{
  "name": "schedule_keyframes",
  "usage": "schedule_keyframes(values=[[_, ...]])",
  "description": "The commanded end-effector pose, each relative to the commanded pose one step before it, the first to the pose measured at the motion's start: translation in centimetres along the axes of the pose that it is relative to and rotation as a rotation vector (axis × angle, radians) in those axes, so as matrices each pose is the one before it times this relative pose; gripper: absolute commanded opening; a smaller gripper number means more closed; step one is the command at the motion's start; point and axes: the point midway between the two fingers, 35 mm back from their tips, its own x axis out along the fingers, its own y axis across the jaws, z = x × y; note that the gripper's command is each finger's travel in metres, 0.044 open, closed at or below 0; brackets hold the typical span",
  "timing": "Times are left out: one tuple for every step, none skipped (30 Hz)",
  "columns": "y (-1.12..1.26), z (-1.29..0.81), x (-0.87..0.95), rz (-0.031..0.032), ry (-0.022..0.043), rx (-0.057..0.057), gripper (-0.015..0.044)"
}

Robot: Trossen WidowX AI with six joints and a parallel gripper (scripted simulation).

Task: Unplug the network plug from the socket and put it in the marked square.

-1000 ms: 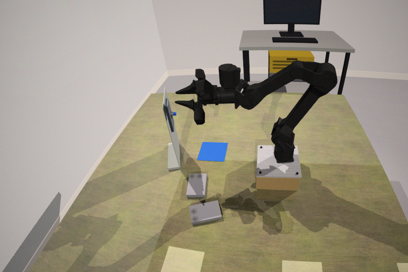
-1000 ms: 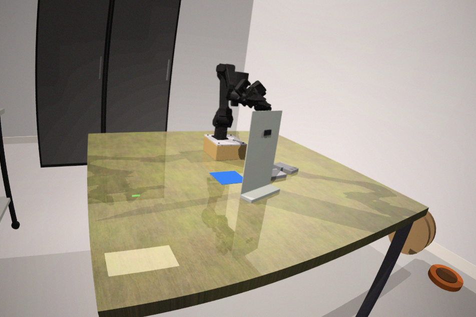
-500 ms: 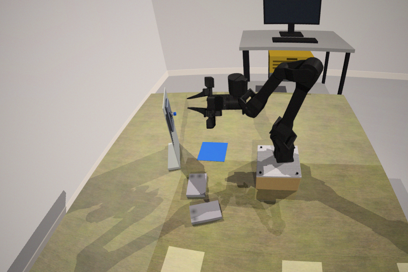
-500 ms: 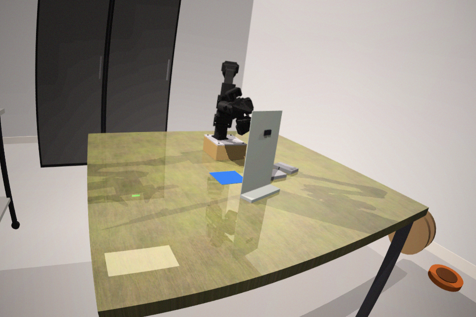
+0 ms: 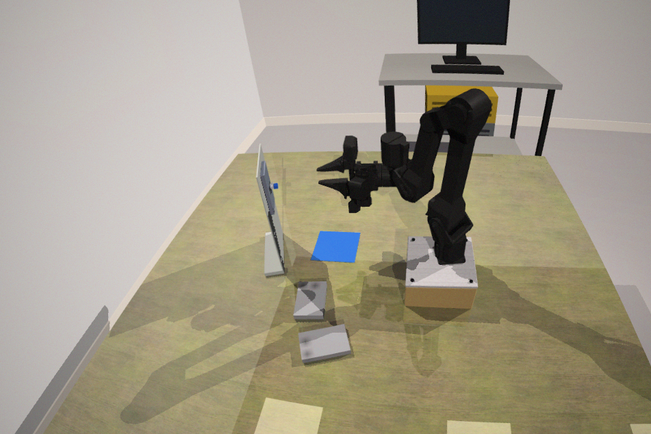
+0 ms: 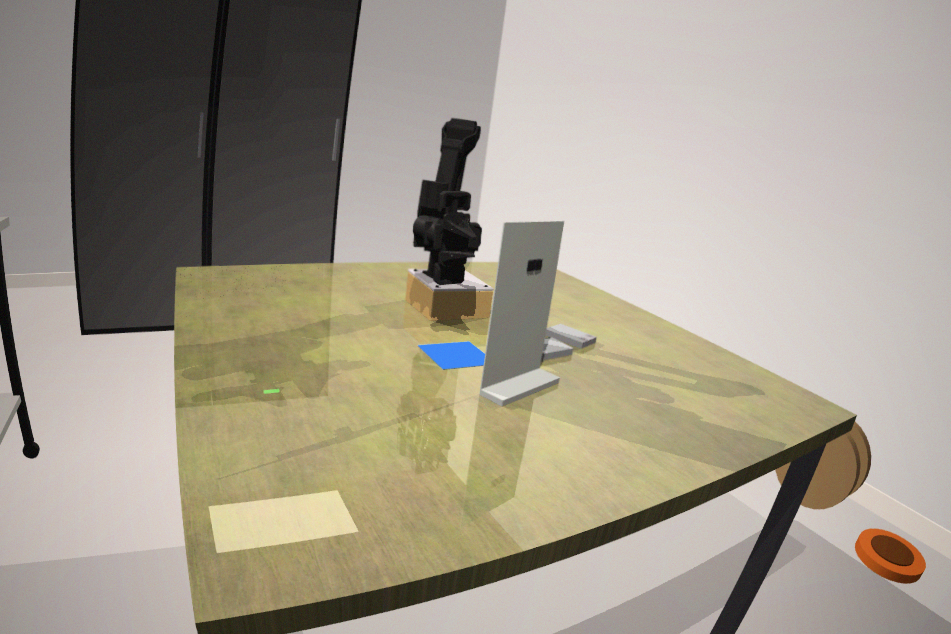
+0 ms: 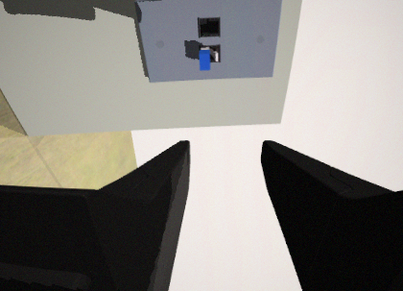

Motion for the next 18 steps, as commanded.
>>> schedule_keyframes(values=[[0.558, 0.005, -0.66, 0.00619, -0.00265, -0.0465, 0.0156], [0.0, 0.0, 0.0, 0.0, 0.0, 0.0, 0.0156], [-0.004, 0.006, 0.061, -0.00008, 0.0, 0.0, 0.0156], [-0.012, 0.018, 0.183, -0.00022, 0.0, 0.0, 0.0156], [-0.019, 0.035, 0.306, -0.00036, 0.0, 0.0001, 0.0156], [-0.021, 0.052, 0.384, -0.00044, 0.0, 0.0001, 0.0156], [-0.019, 0.062, 0.387, -0.00042, 0.0, 0.0001, 0.0156], [-0.016, 0.071, 0.388, -0.0004, 0.0, 0.0001, 0.0156], [-0.014, 0.081, 0.39, -0.00038, 0.0, 0.0001, 0.0156], [-0.011, 0.091, 0.391, -0.00036, 0.0, 0.0001, 0.0156], [-0.008, 0.1, 0.392, -0.00034, 0.0, 0.0001, 0.0156], [-0.006, 0.11, 0.393, -0.00032, 0.0, 0.0001, 0.0156], [-0.003, 0.12, 0.392, -0.0003, 0.0, 0.0001, 0.0156], [-0.001, 0.13, 0.394, -0.00029, 0.0, 0.0001, 0.0156], [0.002, 0.14, 0.394, -0.00027, 0.0, 0.0001, 0.0156], [0.004, 0.15, 0.393, -0.00025, 0.0, 0.0001, 0.0156], [0.007, 0.16, 0.392, -0.00023, 0.0, 0.0001, 0.0156], [0.007, 0.136, 0.314, -0.00017, 0.0, 0.0001, 0.0156]])
